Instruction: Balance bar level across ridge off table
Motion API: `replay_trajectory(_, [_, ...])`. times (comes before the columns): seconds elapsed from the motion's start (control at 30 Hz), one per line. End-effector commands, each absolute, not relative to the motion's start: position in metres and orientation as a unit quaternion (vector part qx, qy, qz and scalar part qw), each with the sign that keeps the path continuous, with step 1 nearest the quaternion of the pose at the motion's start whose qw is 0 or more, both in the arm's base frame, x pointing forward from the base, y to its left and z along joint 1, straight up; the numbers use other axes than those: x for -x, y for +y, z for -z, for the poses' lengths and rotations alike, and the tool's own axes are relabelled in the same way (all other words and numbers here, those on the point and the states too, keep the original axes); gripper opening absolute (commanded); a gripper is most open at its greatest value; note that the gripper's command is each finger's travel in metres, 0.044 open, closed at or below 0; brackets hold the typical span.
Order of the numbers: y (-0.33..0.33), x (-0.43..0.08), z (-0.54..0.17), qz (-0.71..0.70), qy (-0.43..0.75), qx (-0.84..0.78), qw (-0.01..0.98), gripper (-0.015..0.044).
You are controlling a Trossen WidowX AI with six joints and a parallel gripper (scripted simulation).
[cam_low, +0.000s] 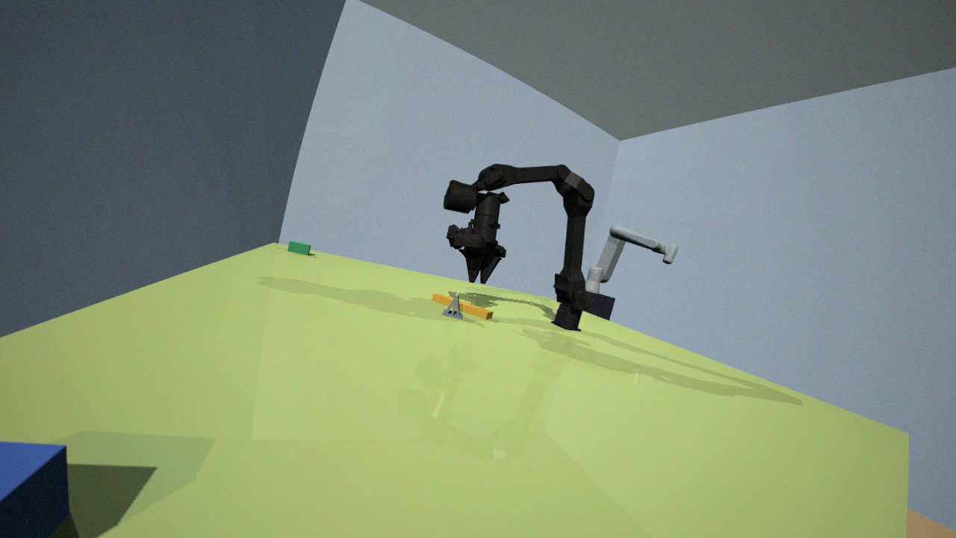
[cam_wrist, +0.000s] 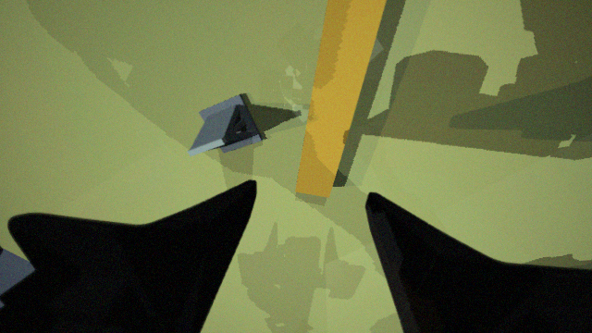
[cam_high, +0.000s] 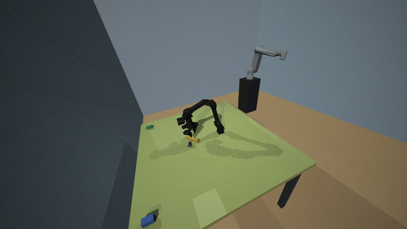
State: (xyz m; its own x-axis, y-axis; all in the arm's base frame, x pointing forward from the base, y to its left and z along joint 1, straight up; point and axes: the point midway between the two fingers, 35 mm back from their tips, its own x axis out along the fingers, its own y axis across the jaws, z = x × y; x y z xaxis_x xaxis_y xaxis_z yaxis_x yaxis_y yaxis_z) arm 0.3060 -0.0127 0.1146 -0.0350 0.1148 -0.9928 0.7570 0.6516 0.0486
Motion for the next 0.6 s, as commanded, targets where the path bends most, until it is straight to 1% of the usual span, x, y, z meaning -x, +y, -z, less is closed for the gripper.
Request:
replay_trajectory(0.0, [-0.042, -0.324, -0.117, 0.292, 0.642, -0.320, 0.633, 0.0315])
replay_trajectory(0.1, [-0.059, -0.333, -0.120, 0.311, 0.625, -0.318, 0.642, 0.0315])
replay_trajectory(0.27, [-0.060, -0.334, -0.119, 0.312, 0.623, -0.318, 0.643, 0.0315])
replay_trajectory(0.57, [-0.061, -0.335, -0.076, 0.312, 0.623, -0.318, 0.643, 0.0315])
